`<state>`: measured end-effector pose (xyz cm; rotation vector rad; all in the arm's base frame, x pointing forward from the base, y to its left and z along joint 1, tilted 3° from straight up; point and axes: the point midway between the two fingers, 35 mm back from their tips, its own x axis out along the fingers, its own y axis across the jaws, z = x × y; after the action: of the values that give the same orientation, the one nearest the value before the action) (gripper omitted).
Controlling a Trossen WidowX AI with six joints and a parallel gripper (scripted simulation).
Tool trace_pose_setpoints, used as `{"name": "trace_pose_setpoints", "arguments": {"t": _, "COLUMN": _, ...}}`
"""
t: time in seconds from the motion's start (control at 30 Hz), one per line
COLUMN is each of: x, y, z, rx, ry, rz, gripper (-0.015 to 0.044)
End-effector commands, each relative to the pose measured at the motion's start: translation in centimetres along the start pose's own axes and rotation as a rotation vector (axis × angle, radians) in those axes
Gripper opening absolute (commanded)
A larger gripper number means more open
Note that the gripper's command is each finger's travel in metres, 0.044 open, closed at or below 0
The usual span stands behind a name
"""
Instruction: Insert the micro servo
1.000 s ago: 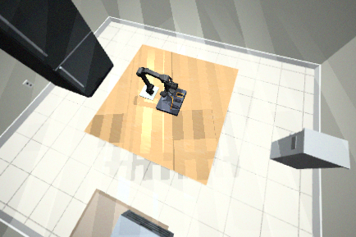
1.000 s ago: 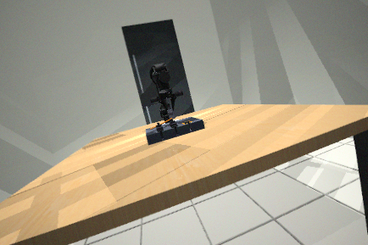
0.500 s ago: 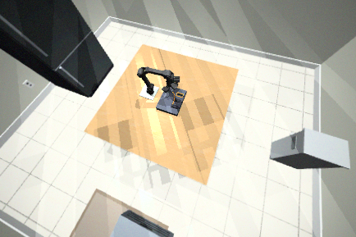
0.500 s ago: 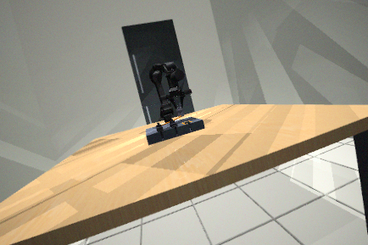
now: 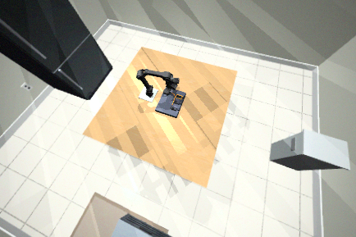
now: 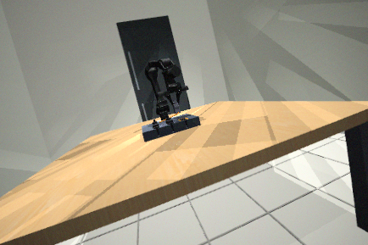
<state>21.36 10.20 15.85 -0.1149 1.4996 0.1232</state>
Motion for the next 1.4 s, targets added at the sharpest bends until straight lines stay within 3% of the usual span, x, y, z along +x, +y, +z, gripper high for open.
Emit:
{"name": "trace_pose_setpoints", "arguments": {"t": 0.0, "x": -0.1, "y": 0.0, "z": 0.1, "rx": -0.036, "ry": -0.004, "rz": -0.002, "gripper": 0.0000}}
{"name": "trace_pose_setpoints", "arguments": {"t": 1.0, "x": -0.3, "y": 0.4, "z": 10.8, "rx": -0.036, "ry": -0.014, "rz": -0.002, "gripper": 0.0000}}
{"name": "trace_pose_setpoints", "arguments": {"t": 1.37, "x": 0.6, "y": 0.4, "z": 11.0, "rx": -0.036, "ry": -0.014, "rz": -0.002, "gripper": 0.0000}}
